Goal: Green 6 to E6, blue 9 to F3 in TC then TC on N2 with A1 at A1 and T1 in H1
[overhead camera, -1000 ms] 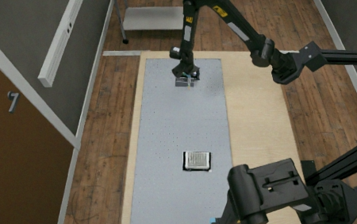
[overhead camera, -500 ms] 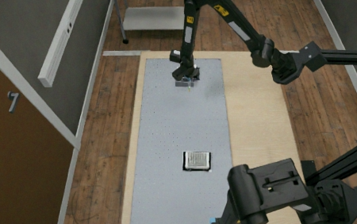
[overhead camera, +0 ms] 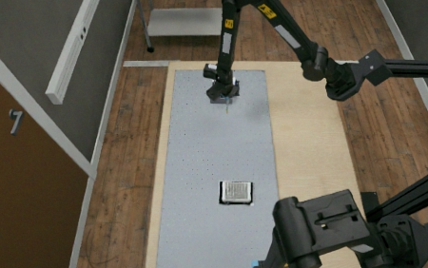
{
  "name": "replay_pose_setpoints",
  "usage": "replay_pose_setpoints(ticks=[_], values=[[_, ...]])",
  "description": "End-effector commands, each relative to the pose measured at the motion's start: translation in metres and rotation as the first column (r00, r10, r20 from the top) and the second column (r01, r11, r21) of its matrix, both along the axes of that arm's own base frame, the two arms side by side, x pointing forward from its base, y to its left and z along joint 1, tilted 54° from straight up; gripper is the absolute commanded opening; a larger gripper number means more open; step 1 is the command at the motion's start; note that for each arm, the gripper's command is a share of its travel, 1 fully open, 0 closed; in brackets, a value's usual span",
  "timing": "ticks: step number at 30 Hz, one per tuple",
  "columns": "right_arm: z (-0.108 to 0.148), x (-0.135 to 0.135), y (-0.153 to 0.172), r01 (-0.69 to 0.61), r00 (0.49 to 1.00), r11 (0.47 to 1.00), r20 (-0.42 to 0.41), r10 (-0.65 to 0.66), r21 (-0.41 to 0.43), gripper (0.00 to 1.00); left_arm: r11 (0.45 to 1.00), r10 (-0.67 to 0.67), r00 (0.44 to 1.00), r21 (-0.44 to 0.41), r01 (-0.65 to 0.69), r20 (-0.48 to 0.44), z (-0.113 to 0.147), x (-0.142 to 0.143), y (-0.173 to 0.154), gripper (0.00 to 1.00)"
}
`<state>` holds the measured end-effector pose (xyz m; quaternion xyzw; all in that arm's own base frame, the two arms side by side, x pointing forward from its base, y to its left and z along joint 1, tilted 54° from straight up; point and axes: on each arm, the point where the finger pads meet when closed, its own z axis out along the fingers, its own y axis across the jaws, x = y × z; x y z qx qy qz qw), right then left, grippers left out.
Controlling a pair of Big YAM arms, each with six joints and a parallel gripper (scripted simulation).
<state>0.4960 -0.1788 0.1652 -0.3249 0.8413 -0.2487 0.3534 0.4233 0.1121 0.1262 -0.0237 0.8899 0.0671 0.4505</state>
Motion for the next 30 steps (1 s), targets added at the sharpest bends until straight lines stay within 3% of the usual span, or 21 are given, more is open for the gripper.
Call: replay_pose_setpoints(ticks=[1,30], values=[[0.011,0.000,0.012,-0.002,1.000,1.000,0.031,0.002,0.002,0.09,1.000,-0.003,1.000,0.003,0.003,0.001,0.000,0.000,0.000,1.00],[-0.001,0.001,0.052,-0.001,1.000,1.000,0.021,0.001,0.007,0.09,1.000,-0.003,1.000,0.003,0.003,0.001,0.000,0.000,0.000,1.00]])
